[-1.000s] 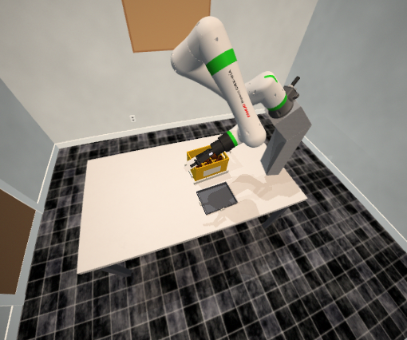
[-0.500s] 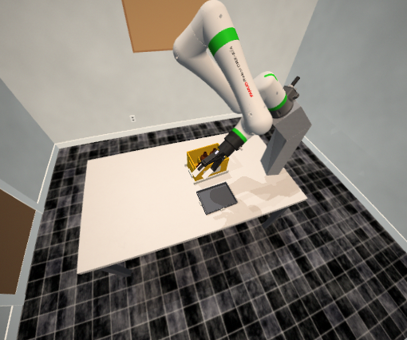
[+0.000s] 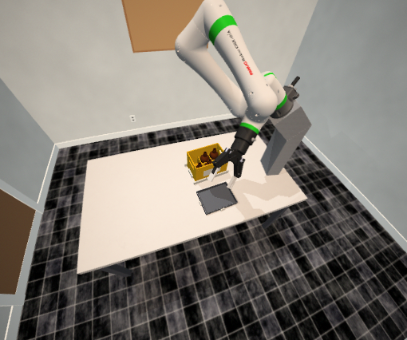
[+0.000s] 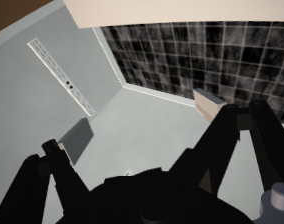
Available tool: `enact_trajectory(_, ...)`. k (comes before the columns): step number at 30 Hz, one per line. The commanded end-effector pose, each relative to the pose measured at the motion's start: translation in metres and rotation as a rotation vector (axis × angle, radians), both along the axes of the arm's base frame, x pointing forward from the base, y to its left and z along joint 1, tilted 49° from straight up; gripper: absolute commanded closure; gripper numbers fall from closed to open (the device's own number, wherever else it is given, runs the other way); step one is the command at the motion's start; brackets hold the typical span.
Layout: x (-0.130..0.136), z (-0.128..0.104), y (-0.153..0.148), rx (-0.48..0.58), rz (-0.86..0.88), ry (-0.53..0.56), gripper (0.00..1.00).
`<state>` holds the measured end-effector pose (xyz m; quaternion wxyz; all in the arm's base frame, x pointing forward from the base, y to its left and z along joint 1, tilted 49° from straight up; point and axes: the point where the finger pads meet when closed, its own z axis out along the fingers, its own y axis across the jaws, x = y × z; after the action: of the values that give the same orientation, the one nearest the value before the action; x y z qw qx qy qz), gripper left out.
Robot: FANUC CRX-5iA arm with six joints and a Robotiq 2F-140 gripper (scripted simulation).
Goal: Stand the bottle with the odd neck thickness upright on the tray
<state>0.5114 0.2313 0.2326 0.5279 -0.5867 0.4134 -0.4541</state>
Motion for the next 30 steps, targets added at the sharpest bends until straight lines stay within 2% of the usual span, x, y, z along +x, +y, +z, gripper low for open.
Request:
enact_trajectory(1, -0.024, -0.007, 0.035, 0.118, 0.082, 0.087, 0.00)
enact_trajectory(10, -0.087, -0.014, 0.108, 0.352, 0.251, 0.271, 0.00)
enact_trajectory(12, -0.087, -0.014, 0.108, 0.352, 0.251, 0.271, 0.00)
enact_trajectory(13, -0.110, -0.014, 0.129, 0.418, 0.303, 0.332, 0.00)
enact_trajectory(17, -0.139, -0.013, 0.154, 0.495, 0.366, 0.408, 0.00)
enact_trajectory(27, -0.232, 0.000, 0.212, 0.690, 0.541, 0.637, 0.00)
enact_trajectory(29, -0.232, 0.000, 0.212, 0.690, 0.541, 0.637, 0.00)
enact_trajectory(30, -0.260, 0.005, 0.225, 0.738, 0.589, 0.704, 0.00)
